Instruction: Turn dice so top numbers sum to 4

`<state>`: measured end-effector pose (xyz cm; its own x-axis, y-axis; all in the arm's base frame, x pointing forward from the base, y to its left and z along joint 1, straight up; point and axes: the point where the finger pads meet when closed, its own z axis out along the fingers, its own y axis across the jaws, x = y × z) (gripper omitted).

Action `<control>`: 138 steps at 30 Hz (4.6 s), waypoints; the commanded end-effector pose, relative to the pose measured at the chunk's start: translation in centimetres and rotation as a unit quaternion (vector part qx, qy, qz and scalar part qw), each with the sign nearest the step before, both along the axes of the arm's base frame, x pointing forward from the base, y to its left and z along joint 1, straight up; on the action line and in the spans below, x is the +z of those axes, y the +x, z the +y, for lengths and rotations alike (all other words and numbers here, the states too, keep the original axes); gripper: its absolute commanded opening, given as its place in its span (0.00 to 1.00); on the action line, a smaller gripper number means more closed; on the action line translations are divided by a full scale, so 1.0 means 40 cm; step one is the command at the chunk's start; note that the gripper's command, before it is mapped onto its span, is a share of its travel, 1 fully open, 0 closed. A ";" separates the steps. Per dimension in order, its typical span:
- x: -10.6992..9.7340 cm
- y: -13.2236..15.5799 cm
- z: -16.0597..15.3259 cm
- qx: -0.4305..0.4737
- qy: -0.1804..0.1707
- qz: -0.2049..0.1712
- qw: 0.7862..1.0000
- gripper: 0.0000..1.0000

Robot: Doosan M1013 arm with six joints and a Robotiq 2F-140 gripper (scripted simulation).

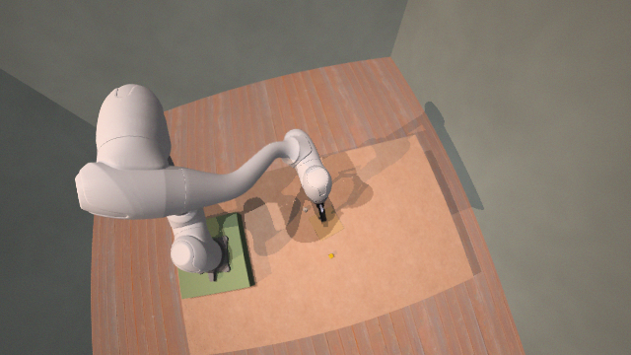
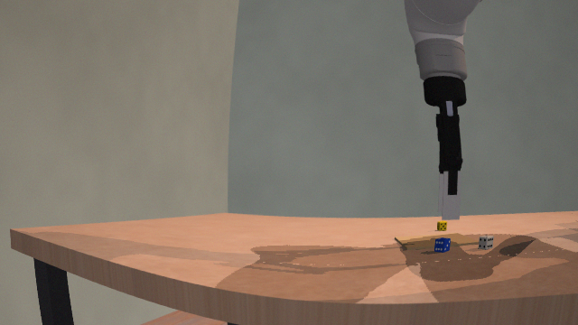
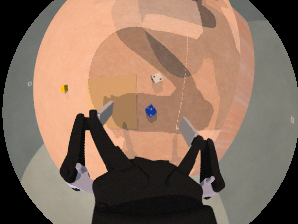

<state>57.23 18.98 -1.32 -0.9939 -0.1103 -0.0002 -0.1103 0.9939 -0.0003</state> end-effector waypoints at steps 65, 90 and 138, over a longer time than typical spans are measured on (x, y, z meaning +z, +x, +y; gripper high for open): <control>0.219 0.065 -0.520 0.100 0.000 0.000 0.995 1.00; 0.213 0.051 -0.659 0.135 0.000 0.000 0.991 1.00; 0.121 0.054 -0.657 0.791 0.000 0.000 0.612 1.00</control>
